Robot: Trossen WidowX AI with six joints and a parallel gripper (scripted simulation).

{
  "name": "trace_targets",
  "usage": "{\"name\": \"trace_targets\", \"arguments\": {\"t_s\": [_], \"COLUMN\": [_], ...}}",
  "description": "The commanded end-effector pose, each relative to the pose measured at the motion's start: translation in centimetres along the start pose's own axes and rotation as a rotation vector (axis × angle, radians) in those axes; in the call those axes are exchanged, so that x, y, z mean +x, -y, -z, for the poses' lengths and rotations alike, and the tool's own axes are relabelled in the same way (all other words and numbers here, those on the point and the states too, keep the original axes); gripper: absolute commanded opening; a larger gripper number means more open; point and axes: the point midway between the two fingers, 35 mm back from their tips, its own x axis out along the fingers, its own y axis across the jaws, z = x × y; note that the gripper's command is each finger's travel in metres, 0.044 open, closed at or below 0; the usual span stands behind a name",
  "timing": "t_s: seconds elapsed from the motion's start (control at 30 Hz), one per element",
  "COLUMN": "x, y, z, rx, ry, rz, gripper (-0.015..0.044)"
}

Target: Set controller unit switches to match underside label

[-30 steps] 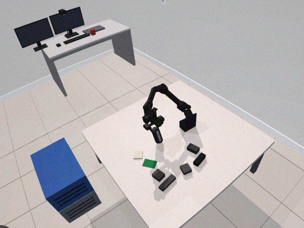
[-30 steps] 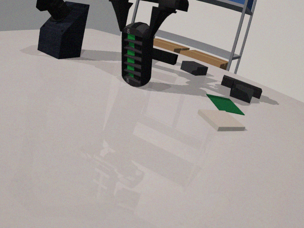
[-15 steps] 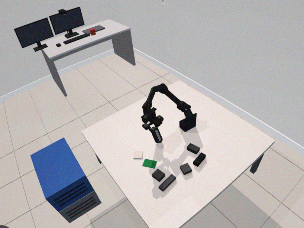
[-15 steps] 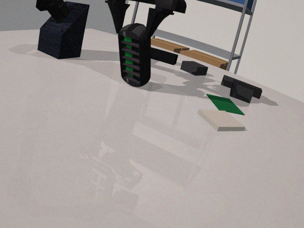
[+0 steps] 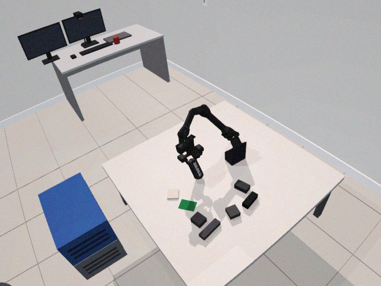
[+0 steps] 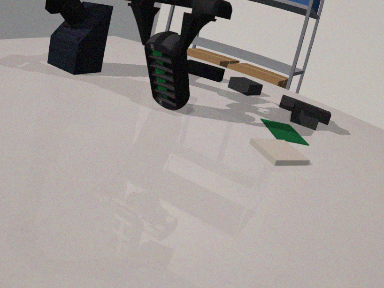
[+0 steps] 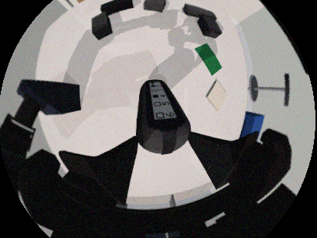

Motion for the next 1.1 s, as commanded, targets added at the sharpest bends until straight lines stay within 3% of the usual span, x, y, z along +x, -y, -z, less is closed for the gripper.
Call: {"name": "trace_targets", "arguments": {"t_s": [0.0,1.07], "x": [0.5,2.0], "y": [-0.3,-0.3], "z": [0.2,2.3], "rx": [-0.005,-0.005], "ry": [0.0,-0.002], "rz": [-0.01,-0.01], "gripper": [0.0338,0.0338]}}
